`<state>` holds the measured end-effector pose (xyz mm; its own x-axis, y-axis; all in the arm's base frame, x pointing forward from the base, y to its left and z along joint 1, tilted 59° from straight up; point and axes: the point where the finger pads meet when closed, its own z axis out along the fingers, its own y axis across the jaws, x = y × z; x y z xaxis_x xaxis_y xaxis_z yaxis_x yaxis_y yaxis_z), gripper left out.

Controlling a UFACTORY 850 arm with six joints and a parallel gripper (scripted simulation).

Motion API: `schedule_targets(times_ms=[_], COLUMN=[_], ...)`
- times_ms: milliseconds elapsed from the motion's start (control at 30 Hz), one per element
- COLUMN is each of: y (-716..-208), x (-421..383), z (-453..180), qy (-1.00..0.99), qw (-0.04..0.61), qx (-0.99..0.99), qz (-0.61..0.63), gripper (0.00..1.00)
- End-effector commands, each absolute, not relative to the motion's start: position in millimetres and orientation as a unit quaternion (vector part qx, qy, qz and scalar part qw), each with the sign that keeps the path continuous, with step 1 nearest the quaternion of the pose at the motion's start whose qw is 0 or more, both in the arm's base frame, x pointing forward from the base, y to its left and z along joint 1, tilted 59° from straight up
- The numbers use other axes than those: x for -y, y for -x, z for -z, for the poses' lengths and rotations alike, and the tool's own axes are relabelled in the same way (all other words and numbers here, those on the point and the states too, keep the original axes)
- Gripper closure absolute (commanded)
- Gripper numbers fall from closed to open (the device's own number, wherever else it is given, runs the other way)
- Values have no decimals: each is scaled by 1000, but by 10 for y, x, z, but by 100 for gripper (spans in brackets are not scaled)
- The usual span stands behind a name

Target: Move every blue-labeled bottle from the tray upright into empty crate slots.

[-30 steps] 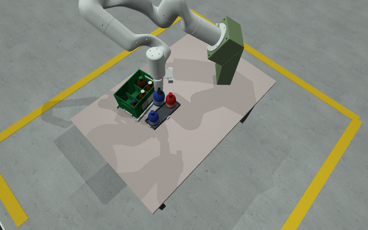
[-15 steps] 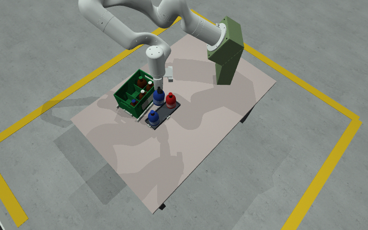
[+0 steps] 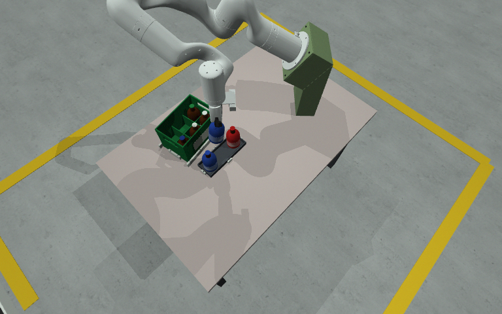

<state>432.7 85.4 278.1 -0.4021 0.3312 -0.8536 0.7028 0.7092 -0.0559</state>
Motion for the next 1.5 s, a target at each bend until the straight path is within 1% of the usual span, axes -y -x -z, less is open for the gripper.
schedule_targets(times_ms=[0, 1467], y=[-4315, -4278], x=[-874, -912], z=[-2796, -2826], qy=[-319, -319], qw=[444, 444], qx=[-811, -811], qz=[209, 209], gripper=[100, 100])
